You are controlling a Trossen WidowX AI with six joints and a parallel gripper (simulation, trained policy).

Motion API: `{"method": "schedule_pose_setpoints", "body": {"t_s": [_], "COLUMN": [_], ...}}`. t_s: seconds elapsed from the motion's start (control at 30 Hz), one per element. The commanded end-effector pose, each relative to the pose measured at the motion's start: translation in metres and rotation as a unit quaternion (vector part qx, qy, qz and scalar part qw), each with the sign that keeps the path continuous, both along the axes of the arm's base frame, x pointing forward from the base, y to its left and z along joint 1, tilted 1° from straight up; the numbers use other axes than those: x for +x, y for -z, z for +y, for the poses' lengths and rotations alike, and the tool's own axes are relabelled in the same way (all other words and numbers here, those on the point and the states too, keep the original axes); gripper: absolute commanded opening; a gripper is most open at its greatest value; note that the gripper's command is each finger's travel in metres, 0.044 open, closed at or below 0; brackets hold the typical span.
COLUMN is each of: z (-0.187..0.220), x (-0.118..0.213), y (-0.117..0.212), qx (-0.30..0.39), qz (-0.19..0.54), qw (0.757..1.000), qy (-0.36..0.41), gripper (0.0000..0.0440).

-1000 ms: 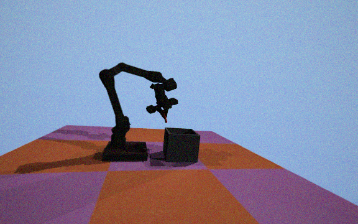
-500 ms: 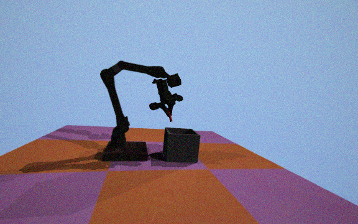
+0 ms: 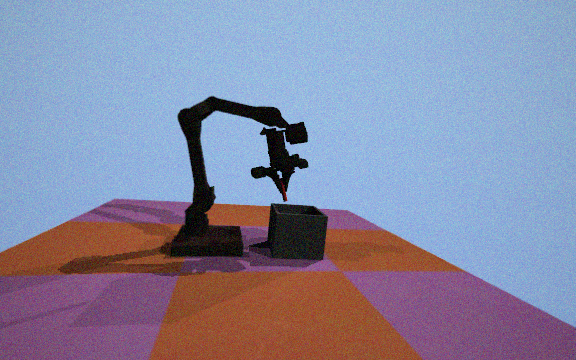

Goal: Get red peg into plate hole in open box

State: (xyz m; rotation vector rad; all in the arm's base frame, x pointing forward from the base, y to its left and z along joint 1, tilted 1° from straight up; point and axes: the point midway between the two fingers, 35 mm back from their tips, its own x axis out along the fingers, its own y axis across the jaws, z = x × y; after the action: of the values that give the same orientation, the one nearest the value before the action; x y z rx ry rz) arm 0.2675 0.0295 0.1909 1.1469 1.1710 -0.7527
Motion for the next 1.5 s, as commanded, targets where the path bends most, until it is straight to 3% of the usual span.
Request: {"method": "schedule_pose_setpoints", "body": {"t_s": [0.0, 0.57, 1.47], "z": [-0.008, -0.034, -0.032], "x": [0.005, 0.025, 0.051], "y": [0.004, 0.041, 0.108], "qx": [-0.004, 0.002, 0.023], "qz": [0.01, 0.052, 0.071], "qw": [1.0, 0.999, 0.996], "qy": [0.002, 0.003, -0.046], "gripper": [0.0, 0.0, 0.0001]}}
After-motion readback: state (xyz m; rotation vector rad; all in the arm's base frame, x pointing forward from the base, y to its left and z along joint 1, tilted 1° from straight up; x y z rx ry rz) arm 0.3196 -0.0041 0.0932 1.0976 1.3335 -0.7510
